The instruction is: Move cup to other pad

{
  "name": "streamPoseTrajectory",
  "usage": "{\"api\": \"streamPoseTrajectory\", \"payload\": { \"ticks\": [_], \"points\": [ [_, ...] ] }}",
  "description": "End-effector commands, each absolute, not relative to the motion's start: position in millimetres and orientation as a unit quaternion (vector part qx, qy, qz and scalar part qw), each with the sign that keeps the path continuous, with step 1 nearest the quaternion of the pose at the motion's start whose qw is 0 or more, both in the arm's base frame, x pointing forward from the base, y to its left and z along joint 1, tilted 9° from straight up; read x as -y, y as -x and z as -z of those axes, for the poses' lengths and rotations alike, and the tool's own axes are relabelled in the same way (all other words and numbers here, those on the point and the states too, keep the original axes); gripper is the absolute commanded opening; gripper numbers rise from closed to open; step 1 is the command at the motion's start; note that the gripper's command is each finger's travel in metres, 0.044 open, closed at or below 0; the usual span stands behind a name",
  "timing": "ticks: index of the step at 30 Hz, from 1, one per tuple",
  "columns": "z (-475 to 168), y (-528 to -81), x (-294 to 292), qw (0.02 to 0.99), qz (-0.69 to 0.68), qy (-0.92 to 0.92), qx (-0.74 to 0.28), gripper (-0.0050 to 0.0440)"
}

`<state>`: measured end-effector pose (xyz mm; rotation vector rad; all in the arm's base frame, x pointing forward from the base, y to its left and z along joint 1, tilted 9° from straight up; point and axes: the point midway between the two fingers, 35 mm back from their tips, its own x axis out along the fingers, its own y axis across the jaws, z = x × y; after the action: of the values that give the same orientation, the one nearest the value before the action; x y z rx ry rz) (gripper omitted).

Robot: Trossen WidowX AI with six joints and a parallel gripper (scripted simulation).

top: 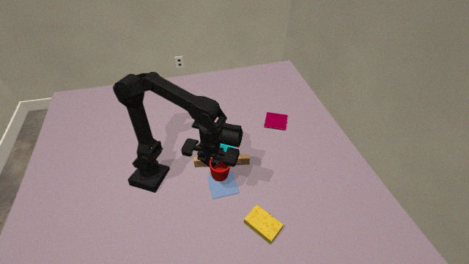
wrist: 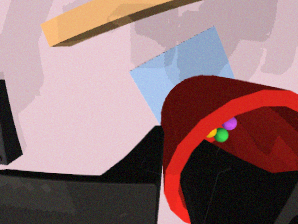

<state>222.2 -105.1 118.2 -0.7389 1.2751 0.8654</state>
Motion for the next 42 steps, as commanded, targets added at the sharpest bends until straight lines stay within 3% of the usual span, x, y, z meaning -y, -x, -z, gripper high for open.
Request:
{"api": "streamPoseTrajectory", "payload": {
  "ticks": [1,42],
  "points": [
    [-117.9,-222.3,105.5,0.657,-0.381,0.326,-0.563,0.0000],
    [-125.2,-233.8,58.6,0.658,-0.380,0.328,-0.561,0.0000]
  ]
}}
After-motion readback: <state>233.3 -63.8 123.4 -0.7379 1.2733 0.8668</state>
